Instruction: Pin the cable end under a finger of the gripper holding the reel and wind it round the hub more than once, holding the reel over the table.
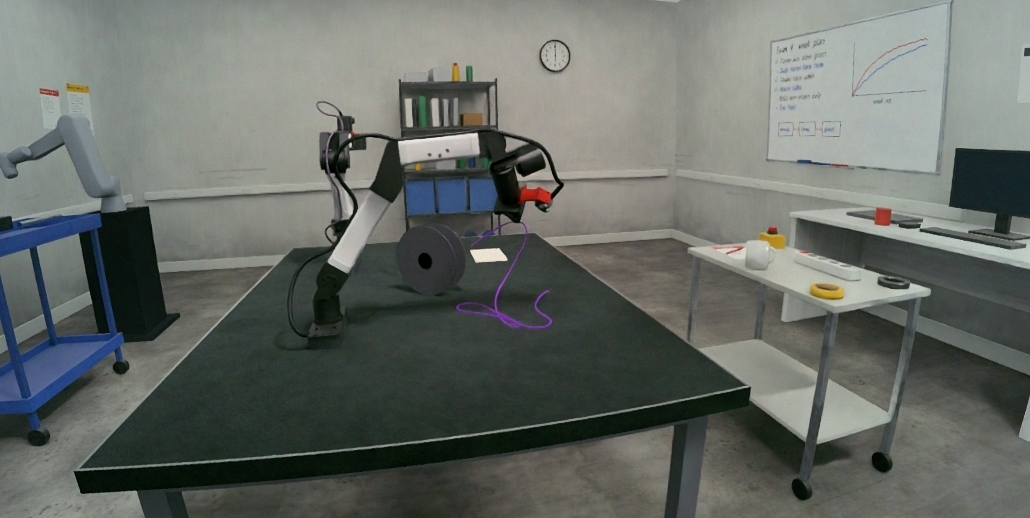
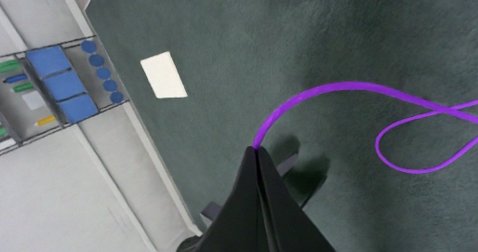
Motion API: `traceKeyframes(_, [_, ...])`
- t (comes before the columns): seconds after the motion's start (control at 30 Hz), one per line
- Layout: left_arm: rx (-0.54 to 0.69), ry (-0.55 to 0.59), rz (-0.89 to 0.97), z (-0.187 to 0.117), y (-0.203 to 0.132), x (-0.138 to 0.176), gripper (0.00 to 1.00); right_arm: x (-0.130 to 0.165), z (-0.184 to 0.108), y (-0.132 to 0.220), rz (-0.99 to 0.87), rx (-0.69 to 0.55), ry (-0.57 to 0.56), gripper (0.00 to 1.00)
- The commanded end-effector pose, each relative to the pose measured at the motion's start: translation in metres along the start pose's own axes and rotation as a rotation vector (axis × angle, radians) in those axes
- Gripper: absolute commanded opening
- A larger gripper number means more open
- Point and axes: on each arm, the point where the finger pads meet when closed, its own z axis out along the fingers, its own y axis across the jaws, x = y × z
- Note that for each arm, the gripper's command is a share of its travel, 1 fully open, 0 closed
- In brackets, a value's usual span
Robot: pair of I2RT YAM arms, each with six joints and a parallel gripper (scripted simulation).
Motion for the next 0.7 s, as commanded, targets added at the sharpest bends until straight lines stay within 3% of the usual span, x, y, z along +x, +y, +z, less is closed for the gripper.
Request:
traceKeyframes(0.0, [-0.011,0.007,-0.009,0.0023,0.0019,0.0057,1.00,-0.0003,0.0015,0.0003,-0.017,-0.003,0.029,0.00])
traceKeyframes(0.67, [-0.011,0.007,-0.009,0.0023,0.0019,0.0057,1.00,-0.0016,0.0038,0.0013,-0.019,0.001,0.031,0.00])
